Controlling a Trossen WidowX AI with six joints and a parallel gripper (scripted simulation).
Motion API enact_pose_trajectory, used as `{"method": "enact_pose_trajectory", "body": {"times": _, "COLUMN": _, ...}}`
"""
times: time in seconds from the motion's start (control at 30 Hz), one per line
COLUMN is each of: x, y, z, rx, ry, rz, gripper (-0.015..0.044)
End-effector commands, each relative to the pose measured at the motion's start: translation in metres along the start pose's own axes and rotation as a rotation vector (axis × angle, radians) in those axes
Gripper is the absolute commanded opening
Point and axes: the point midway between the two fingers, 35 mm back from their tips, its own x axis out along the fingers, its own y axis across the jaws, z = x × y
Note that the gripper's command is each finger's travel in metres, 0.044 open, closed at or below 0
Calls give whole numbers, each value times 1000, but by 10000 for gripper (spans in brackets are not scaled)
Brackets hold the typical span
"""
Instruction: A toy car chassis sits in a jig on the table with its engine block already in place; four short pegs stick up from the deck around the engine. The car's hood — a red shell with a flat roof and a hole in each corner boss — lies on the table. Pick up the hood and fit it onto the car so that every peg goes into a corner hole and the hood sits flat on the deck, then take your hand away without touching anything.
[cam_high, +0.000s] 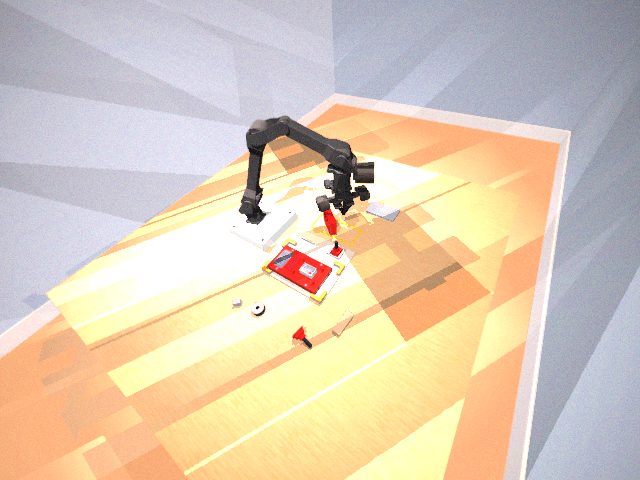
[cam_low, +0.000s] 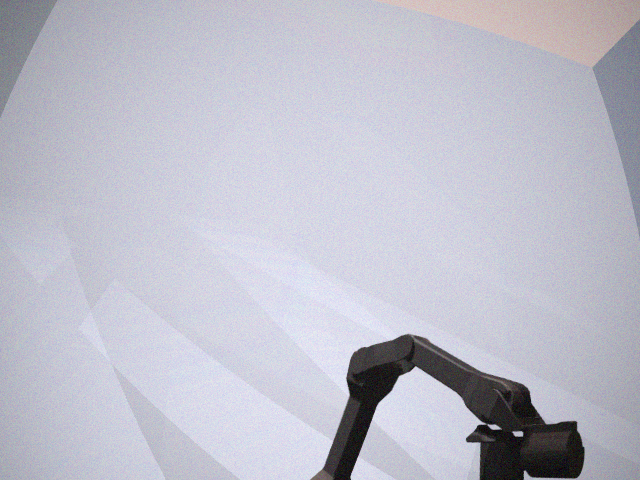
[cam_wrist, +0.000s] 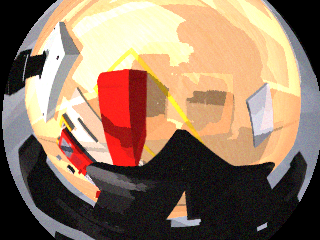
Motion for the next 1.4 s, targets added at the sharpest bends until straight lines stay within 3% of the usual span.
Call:
{"method": "enact_pose_trajectory", "body": {"times": 0.0, "x": 1, "y": 3, "z": -1, "rx": -4, "ry": 4, "rz": 3, "gripper": 0}}
{"method": "enact_pose_trajectory", "body": {"times": 1.37, "x": 0, "y": 27, "z": -2, "rx": -3, "ry": 4, "rz": 5, "gripper": 0}}
